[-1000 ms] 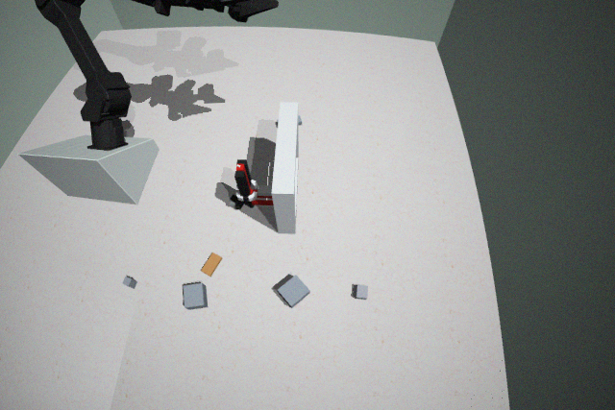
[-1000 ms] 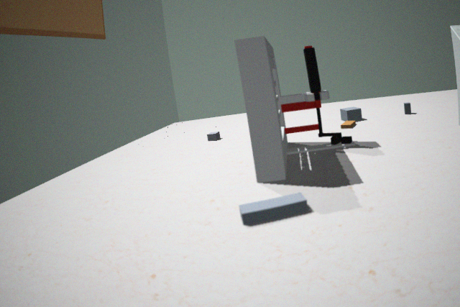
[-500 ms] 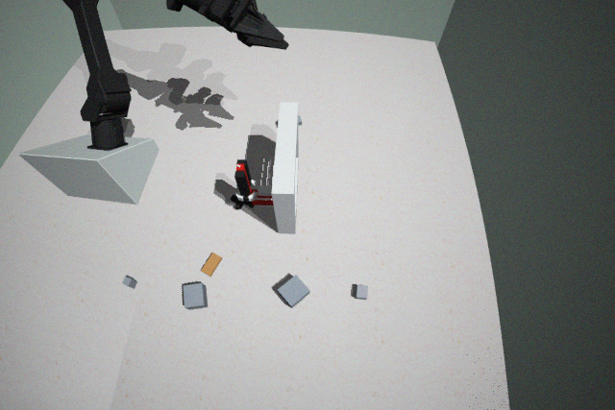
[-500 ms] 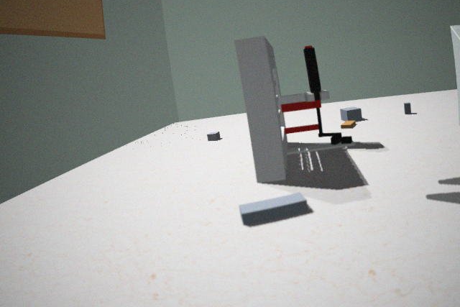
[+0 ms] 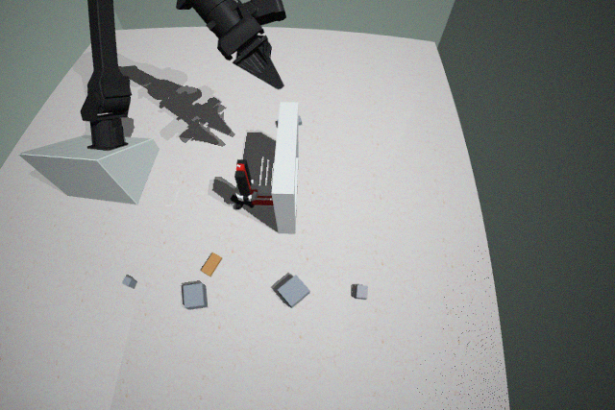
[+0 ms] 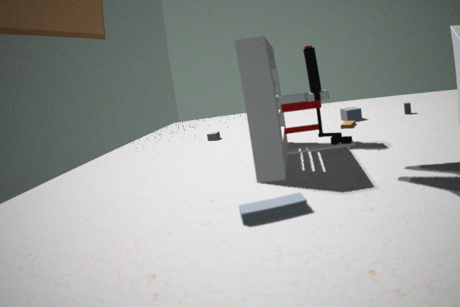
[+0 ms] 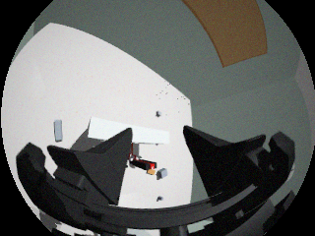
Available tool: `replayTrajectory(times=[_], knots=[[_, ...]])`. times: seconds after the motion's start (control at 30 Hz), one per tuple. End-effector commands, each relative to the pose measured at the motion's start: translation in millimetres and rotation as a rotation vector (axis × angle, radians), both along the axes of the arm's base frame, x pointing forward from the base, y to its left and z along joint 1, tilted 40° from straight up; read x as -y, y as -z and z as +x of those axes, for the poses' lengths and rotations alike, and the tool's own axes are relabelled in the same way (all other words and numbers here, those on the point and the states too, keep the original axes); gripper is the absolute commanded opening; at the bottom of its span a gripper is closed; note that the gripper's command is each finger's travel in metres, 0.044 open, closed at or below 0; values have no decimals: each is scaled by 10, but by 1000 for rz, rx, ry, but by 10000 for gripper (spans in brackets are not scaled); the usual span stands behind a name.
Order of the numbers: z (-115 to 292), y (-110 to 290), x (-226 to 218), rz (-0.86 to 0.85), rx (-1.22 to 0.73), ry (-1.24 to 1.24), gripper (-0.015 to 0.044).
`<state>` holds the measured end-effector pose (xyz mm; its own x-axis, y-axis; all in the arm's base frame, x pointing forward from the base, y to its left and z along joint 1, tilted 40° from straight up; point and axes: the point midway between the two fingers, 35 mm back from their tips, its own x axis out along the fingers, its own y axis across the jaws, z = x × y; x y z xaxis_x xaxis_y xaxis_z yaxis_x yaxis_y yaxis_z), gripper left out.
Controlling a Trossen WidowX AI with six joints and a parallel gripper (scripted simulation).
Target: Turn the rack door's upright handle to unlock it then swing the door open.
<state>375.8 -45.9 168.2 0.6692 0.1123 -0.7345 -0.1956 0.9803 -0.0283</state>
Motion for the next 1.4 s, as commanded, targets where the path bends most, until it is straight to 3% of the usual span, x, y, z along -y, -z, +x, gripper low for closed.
replayTrajectory(times=[0.0,0.77,1.37], knots=[[5,190,53,25,-100,-29,290],[-188,897,267,265,-534,-161,290],[-371,1196,378,547,-759,-224,290]])
